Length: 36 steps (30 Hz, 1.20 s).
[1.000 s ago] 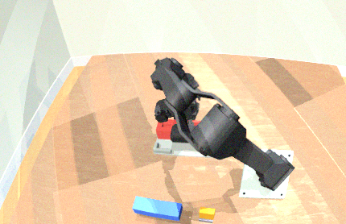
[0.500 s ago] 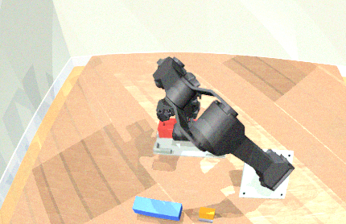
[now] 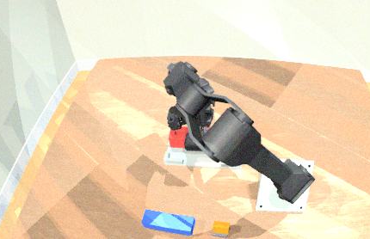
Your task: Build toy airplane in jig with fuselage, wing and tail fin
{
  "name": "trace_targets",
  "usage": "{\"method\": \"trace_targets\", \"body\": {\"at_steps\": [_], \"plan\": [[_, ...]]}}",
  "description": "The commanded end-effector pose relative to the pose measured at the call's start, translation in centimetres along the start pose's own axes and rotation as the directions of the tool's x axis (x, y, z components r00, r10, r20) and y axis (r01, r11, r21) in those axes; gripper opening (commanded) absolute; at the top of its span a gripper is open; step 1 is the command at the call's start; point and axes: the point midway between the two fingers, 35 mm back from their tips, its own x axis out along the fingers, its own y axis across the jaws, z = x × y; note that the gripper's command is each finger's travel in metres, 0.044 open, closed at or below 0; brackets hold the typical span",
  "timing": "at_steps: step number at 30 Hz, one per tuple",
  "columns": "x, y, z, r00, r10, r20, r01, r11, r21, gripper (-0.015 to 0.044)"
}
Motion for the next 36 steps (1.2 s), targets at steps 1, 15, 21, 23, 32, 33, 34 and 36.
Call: {"method": "trace_targets", "body": {"at_steps": [1, 15, 21, 23, 32, 33, 34, 36], "plan": [[0.6, 0.0, -0.1, 1.0, 0.0, -0.003, 0.0, 1.0, 0.003, 0.0195], [2.8, -0.1, -0.1, 1.0, 0.0, -0.002, 0.0, 1.0, 0.002, 0.0195], [3.7, -0.1, -0.2, 1.0, 0.001, -0.002, -0.001, 1.0, 0.002, 0.0195], [3.7, -0.1, -0.2, 1.0, 0.001, -0.002, -0.001, 1.0, 0.002, 0.0195], [3.5, -0.1, -0.2, 1.0, -0.002, -0.009, 0.002, 1.0, -0.004, 0.0096], [3.5, -0.1, -0.2, 1.0, -0.002, -0.009, 0.002, 1.0, -0.004, 0.007], [3.5, -0.1, -0.2, 1.0, -0.002, -0.009, 0.002, 1.0, -0.004, 0.0044], [3.5, -0.1, -0.2, 1.0, -0.002, -0.009, 0.002, 1.0, -0.004, 0.0044]]}}
